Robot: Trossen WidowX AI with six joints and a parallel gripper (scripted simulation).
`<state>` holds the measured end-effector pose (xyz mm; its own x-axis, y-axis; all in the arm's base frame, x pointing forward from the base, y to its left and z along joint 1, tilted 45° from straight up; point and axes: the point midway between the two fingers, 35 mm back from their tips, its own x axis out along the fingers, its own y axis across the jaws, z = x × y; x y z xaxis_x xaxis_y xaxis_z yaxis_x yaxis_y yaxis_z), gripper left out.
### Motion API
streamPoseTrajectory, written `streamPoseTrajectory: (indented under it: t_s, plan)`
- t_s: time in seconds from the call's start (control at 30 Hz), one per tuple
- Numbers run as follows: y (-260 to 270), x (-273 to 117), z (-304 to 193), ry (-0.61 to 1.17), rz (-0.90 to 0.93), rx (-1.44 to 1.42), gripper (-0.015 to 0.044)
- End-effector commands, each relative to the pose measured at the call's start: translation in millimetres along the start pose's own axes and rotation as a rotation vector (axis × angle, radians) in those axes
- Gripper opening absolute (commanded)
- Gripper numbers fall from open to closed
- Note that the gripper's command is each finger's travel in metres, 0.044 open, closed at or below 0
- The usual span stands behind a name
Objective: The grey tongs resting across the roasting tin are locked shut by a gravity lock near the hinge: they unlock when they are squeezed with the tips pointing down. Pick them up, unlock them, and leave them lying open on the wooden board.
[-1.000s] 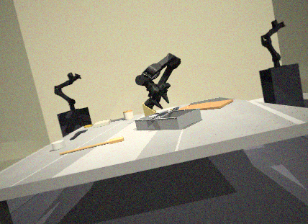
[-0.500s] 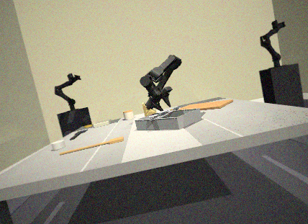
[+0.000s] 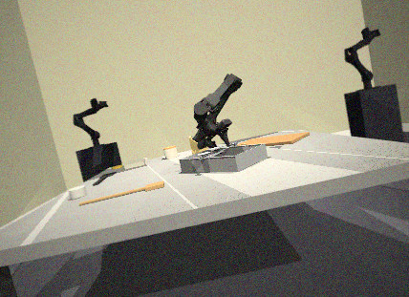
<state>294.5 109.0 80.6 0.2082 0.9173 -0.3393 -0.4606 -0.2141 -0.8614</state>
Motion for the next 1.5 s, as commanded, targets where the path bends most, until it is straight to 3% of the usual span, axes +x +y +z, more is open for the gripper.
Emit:
streamPoseTrajectory:
  t_s: [0.0,0.5,0.7,1.03,1.27,1.47]
  plan:
    - [1,7,2,0.001,0.002,0.006,0.0260]
    - [-5,27,9,-0.008,-0.022,0.008,0.0260]
    - [-6,24,6,-0.009,-0.022,0.002,0.0103]
    - [-6,24,6,-0.009,-0.022,0.002,0.0036]
    - [-7,21,5,-0.008,-0.019,0.002,-0.0148]
    - [-24,-13,0,-0.004,-0.007,0.004,-0.0150]
